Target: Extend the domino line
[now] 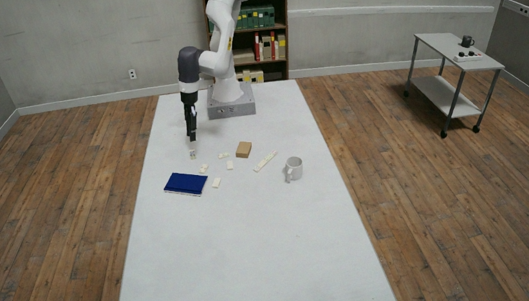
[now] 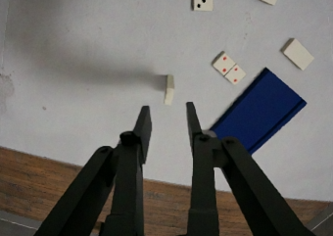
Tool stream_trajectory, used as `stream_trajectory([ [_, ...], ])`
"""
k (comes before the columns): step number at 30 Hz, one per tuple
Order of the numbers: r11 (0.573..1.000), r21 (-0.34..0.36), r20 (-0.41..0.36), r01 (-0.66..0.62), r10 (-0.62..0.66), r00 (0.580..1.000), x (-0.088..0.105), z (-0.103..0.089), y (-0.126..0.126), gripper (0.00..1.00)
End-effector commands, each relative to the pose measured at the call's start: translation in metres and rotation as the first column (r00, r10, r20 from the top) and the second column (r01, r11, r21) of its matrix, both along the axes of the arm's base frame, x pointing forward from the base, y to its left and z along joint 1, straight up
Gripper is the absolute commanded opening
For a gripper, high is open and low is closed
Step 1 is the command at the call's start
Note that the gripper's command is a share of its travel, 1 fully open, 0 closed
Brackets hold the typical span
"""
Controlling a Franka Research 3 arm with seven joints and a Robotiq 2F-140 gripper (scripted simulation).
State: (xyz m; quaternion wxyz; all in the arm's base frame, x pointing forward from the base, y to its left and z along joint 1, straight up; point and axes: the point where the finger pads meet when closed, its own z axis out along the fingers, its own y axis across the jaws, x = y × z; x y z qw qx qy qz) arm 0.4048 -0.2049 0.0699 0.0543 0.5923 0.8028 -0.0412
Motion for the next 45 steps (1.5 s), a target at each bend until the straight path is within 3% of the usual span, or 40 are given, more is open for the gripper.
stream_trajectory([
  [1, 1.000, 0.002, 0.000, 0.013, -0.013, 1.000, 0.000, 0.000, 0.001, 0.33],
  [22, 1.000, 0.002, 0.000, 0.013, -0.013, 1.000, 0.000, 0.000, 0.001, 0.33],
  [23, 1.000, 0.001, 0.000, 0.003, -0.003, 1.000, 0.000, 0.000, 0.000, 0.10],
  [25, 0.998, 0.012, -0.010, -0.060, 0.060, 0.998, 0.003, 0.000, 0.003, 0.10],
  [27, 0.971, 0.040, -0.030, -0.234, 0.235, 0.971, 0.010, 0.002, 0.007, 0.10],
  [29, 0.971, 0.040, -0.030, -0.234, 0.235, 0.971, 0.010, 0.002, 0.007, 0.10],
  [30, 0.933, 0.060, -0.039, -0.355, 0.358, 0.933, 0.014, 0.002, 0.009, 0.10],
  [33, 0.887, 0.070, -0.031, -0.457, 0.460, 0.888, 0.026, 0.001, 0.006, 0.10],
  [38, 0.799, 0.079, -0.012, -0.596, 0.599, 0.801, 0.033, -0.011, -0.013, 0.10],
  [44, 0.668, 0.085, 0.006, -0.739, 0.741, 0.671, 0.033, -0.014, -0.014, 0.10],
  [45, 0.668, 0.085, 0.006, -0.739, 0.741, 0.671, 0.033, -0.014, -0.014, 0.10],
])
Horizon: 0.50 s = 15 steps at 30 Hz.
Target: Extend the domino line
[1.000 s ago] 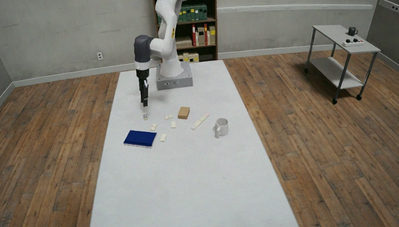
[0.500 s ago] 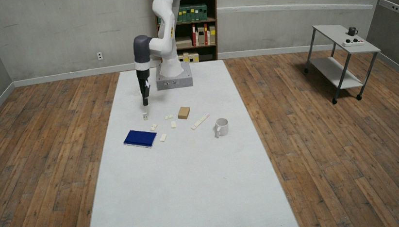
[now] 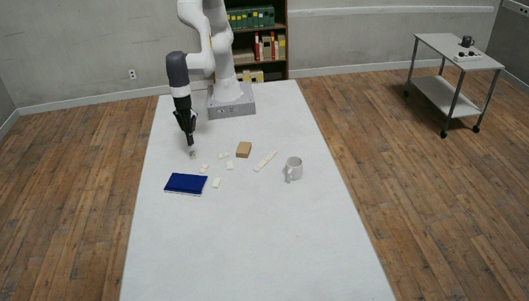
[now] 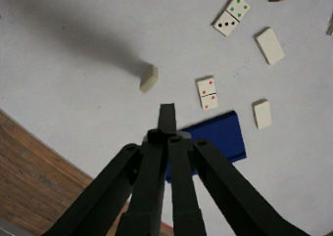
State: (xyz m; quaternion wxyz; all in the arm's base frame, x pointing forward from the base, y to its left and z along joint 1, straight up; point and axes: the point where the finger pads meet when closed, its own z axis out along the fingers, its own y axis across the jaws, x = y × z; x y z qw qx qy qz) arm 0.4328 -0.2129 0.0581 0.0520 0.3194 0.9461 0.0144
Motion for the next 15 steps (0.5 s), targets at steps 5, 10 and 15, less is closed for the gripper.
stream_trajectory([
  [5, 0.918, -0.007, -0.052, -0.397, 0.397, 0.917, 0.006, -0.011, -0.006, 0.10],
  [10, 0.833, 0.001, -0.079, -0.553, 0.552, 0.830, 0.006, -0.033, -0.006, 0.10],
  [15, 0.777, 0.012, -0.108, -0.630, 0.627, 0.771, 0.006, -0.054, -0.006, 0.10],
])
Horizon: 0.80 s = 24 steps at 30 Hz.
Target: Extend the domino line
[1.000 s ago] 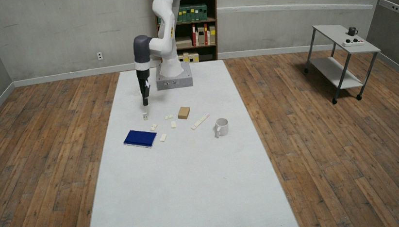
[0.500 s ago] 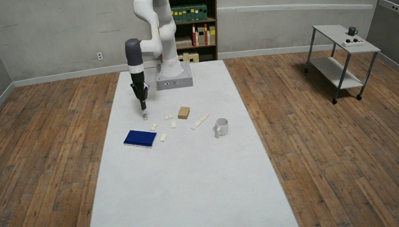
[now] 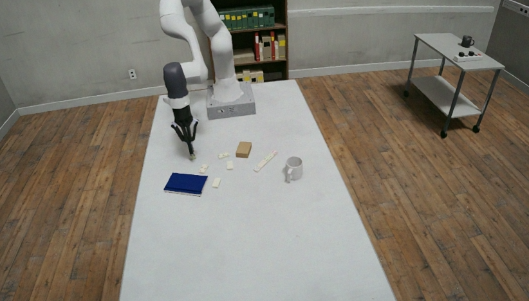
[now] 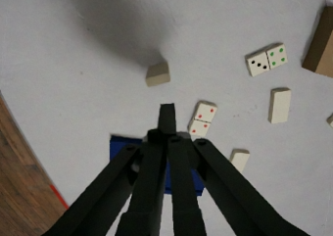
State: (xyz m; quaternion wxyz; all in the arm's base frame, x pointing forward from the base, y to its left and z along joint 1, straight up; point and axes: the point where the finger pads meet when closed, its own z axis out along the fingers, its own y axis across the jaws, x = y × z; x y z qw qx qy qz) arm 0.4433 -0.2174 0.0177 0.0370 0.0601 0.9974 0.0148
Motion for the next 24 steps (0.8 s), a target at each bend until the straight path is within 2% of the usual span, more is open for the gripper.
stream_trajectory([
  [1, 0.988, -0.020, -0.079, -0.151, 0.149, 0.986, -0.004, -0.016, -0.002, 0.10],
  [13, 0.988, -0.020, -0.079, -0.151, 0.149, 0.986, -0.005, -0.020, -0.002, 0.10],
  [24, 0.988, -0.020, -0.079, -0.151, 0.149, 0.986, -0.017, -0.020, -0.002, 0.10],
])
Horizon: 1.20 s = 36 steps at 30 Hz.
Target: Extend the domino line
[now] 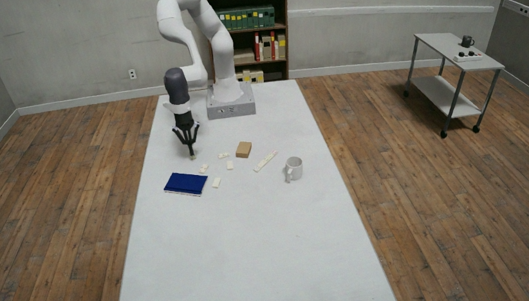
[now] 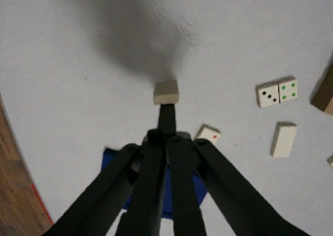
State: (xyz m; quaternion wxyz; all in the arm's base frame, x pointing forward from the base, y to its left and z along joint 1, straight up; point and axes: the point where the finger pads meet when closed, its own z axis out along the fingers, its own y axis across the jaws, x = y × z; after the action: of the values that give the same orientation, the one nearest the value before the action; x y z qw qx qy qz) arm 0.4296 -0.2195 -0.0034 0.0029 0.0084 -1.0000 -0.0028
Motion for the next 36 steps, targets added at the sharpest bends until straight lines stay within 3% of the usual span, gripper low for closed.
stream_trajectory([
  [1, 1.000, -0.001, 0.002, -0.014, 0.014, 1.000, -0.005, 0.001, 0.000, 0.10],
  [11, 1.000, -0.001, 0.002, -0.014, 0.014, 1.000, -0.024, 0.001, -0.001, 0.10],
  [30, 1.000, -0.001, 0.002, -0.014, 0.014, 1.000, -0.030, 0.003, -0.001, 0.10],
  [36, 1.000, -0.001, 0.002, -0.014, 0.014, 1.000, -0.030, 0.019, -0.001, 0.10],
])
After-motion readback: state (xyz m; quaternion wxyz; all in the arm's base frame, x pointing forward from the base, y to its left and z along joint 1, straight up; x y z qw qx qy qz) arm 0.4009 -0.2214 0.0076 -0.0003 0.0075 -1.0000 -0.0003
